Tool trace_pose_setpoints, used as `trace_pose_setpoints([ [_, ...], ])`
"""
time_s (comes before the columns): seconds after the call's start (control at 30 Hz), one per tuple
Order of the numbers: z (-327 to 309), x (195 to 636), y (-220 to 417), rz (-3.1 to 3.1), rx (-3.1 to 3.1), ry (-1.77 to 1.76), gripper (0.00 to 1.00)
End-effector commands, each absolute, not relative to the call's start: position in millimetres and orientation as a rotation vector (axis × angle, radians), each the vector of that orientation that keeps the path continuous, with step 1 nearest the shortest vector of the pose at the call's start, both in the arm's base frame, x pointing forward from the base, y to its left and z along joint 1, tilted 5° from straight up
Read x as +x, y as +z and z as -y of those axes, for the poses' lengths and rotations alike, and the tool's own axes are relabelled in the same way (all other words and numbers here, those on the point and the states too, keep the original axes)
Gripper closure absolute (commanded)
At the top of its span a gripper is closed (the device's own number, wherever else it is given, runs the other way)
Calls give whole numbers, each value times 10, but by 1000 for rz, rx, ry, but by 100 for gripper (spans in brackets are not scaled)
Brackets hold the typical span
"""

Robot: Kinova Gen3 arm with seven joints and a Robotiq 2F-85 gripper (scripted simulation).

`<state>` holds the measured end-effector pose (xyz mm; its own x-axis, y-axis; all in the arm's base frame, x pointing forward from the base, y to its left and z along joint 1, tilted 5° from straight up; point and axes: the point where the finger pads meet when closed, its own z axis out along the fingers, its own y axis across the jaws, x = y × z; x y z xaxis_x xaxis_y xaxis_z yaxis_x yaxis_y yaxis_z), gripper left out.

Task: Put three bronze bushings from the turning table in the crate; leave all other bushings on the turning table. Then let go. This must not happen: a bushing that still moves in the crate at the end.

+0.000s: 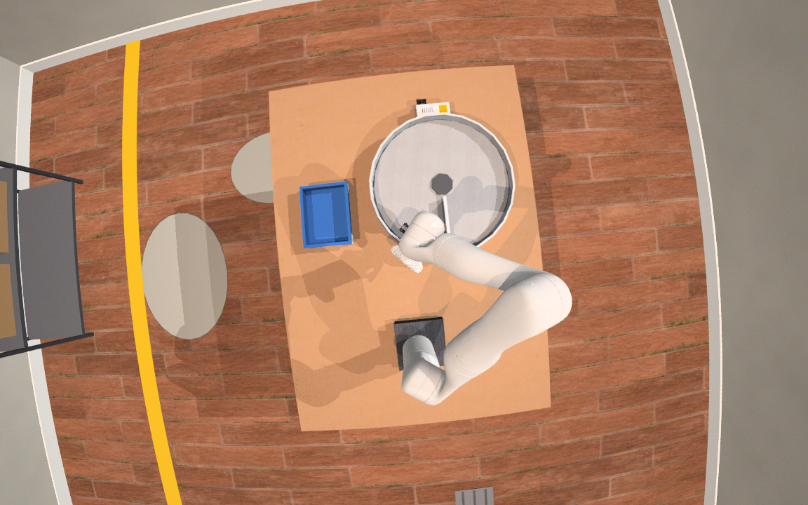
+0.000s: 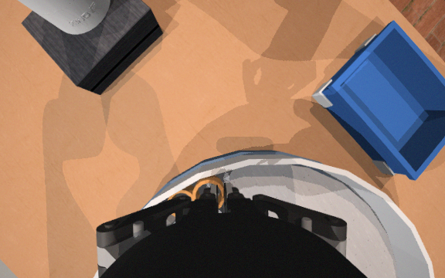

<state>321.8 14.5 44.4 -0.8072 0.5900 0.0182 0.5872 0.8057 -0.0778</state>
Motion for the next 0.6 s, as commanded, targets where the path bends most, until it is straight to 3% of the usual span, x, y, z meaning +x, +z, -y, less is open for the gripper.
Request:
trace_pose_setpoints([
  [0.0,-142,3224,450,2947,-962,106,100],
  [0.57,-147,3228,524,2947,-962,106,100],
])
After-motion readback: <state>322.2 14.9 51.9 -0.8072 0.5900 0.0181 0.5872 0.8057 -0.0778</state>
